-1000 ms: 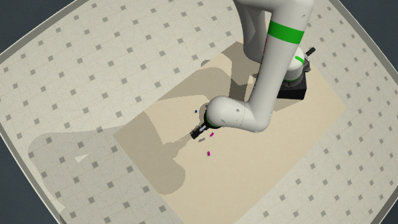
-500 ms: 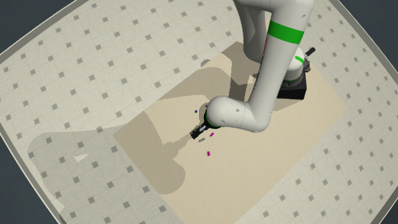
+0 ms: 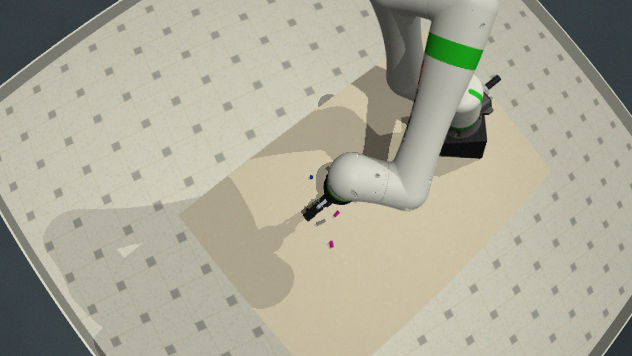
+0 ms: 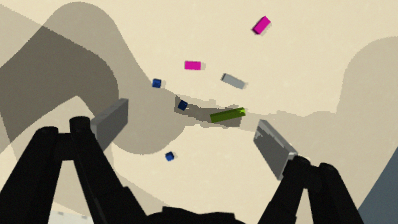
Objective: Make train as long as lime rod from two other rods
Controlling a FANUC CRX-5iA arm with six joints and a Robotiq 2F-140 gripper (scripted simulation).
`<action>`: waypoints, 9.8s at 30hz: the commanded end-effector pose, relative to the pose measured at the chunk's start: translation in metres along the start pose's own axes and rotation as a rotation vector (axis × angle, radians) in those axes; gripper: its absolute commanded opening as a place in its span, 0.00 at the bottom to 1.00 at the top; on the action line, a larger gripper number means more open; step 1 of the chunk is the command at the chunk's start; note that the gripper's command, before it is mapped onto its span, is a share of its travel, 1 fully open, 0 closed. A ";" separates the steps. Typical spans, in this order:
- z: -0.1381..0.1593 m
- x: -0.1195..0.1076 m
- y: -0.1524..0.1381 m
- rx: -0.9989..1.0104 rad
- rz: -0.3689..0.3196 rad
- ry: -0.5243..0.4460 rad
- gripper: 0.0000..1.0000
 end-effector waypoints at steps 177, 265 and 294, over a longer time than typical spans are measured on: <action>0.086 -0.040 0.022 -0.786 0.001 0.000 1.00; 0.060 -0.037 0.021 -0.392 -0.001 0.003 1.00; 0.000 -0.029 0.014 0.569 -0.005 0.002 1.00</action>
Point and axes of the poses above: the point where the finger pads meet when closed, its own x axis out along the fingers, its own y axis across the jaws, z = x × y, the point moved 2 cm from there along -x, back along the fingers, and after that the axes turned 12 degrees about -x, right-handed, at the moved point
